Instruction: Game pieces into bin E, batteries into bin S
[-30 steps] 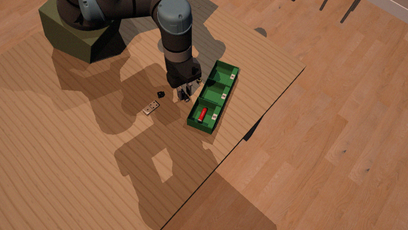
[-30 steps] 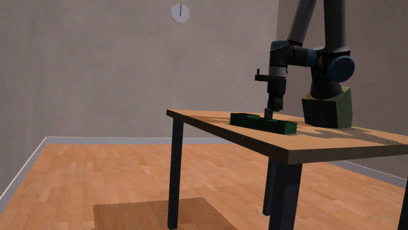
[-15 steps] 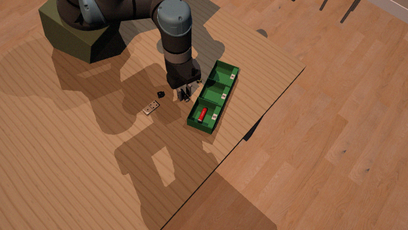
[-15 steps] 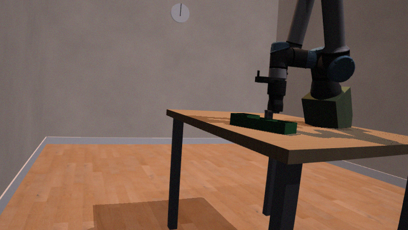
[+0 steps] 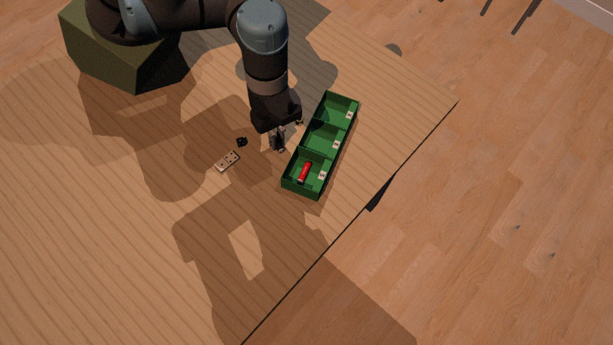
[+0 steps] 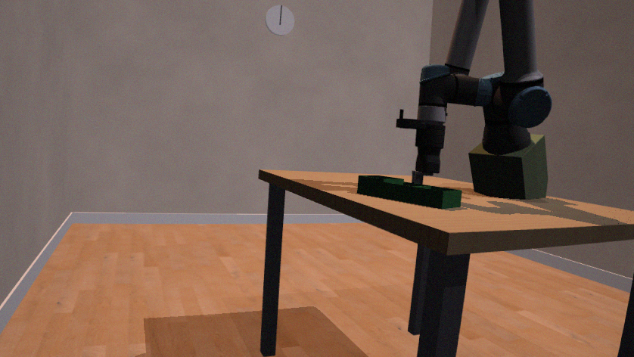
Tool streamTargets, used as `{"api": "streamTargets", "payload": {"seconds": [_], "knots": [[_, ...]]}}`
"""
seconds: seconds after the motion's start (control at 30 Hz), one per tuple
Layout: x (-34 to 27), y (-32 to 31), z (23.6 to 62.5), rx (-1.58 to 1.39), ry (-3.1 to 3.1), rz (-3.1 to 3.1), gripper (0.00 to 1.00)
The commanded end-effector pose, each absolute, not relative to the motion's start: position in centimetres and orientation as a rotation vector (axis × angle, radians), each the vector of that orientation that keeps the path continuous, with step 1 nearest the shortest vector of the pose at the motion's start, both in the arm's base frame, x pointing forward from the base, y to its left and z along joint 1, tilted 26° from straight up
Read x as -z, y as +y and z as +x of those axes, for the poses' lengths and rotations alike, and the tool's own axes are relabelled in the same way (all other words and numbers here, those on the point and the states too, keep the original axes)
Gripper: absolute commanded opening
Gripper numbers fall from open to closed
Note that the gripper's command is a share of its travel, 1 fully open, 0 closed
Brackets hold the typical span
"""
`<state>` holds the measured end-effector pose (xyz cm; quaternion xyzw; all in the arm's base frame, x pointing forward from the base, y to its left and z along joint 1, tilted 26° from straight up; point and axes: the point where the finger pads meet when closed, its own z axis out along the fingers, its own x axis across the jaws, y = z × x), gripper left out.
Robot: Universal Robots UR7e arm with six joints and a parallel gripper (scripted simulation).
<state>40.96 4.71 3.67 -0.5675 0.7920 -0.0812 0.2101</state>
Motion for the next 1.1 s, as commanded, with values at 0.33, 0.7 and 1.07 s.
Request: {"api": "streamTargets", "payload": {"seconds": [0.33, 0.7, 1.07], "knots": [[-3.7, 4.7, 41.0, 0.227, 2.201, -1.578, 0.31], [-4.9, 4.6, 40.4, 0.227, 2.201, -1.577, 0.31], [-7.6, 4.2, 39.1, 0.227, 2.201, -1.577, 0.31]]}}
